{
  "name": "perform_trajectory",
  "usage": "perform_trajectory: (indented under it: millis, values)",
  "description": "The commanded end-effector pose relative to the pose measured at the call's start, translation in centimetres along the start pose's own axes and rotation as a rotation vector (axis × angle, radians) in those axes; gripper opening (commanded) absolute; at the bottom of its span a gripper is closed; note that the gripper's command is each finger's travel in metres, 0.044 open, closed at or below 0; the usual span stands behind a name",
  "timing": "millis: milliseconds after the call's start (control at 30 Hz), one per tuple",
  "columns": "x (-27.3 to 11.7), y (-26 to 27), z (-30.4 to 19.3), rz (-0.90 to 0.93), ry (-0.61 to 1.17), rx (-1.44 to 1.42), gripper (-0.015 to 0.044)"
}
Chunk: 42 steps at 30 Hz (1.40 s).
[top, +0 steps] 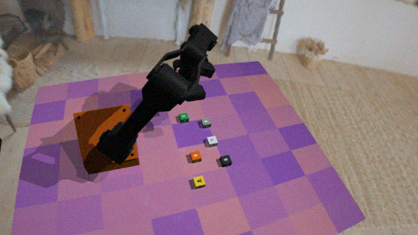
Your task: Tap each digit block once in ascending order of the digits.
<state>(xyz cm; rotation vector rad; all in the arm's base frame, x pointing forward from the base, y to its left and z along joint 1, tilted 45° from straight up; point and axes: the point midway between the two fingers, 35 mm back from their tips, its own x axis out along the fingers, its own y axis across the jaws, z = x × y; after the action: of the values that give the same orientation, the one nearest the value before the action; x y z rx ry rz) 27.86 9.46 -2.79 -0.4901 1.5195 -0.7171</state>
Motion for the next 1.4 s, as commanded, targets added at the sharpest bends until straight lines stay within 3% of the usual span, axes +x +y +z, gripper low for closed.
perform_trajectory:
  millis: [0, 133, 200, 1133, 1233, 1367]
  values:
    - [1.1, 0.1, 0.1, 0.006, 0.006, 0.014, 0.0020]
    - [7.1, 0.1, 0.1, 0.004, 0.005, 0.015, 0.0020]
    - [8.2, 0.0, 0.0, 0.002, 0.005, 0.015, 0.0020]
    - [11.2, -0.1, -0.1, 0.001, 0.005, 0.015, 0.0020]
    - [8.5, 0.0, 0.0, 0.003, 0.005, 0.016, 0.0020]
    - [8.2, 0.0, 0.0, 0.002, 0.005, 0.015, 0.0020]
